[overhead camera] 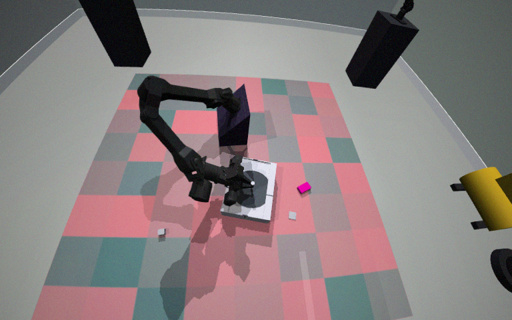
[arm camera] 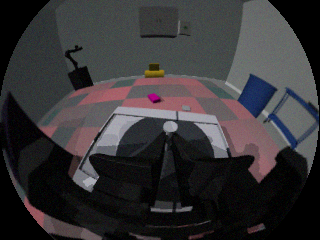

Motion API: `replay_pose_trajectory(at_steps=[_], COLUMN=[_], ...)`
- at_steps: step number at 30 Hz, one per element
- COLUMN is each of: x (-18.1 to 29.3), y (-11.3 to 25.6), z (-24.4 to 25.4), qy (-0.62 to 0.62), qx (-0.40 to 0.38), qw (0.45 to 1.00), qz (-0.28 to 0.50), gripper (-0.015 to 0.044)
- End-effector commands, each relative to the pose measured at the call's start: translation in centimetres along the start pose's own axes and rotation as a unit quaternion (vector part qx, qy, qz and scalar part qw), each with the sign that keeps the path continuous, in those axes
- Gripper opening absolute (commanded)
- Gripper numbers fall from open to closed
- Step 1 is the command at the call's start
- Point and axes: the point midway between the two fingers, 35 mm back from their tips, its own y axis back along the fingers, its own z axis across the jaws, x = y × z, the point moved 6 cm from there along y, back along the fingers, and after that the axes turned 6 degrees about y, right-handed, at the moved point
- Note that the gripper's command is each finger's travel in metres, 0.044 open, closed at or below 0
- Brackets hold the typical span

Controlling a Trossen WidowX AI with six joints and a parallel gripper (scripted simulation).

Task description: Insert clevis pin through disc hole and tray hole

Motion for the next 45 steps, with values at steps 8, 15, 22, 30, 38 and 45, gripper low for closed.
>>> replay_pose_trajectory(at_steps=[8,15,22,30,38,45], x=[0.08,0.10,0.12,0.14,0.18,0.21], y=[0.10,0.12,0.15,0.18,0.23,0.28], z=[-0.36,-0.46,-0.56,-0.66,-0.77,-0.87], qy=[-0.001,-0.001,-0.001,-0.001,-0.001,-0.001], qx=[0.002,0.002,0.002,0.002,0.002,0.002], qw=[1.000,1.000,1.000,1.000,1.000,1.000], qz=[0.003,0.003,0.003,0.003,0.003,0.003], gripper=[0.0000,0.0000,0.0000,0.0000,0.0000,0.0000])
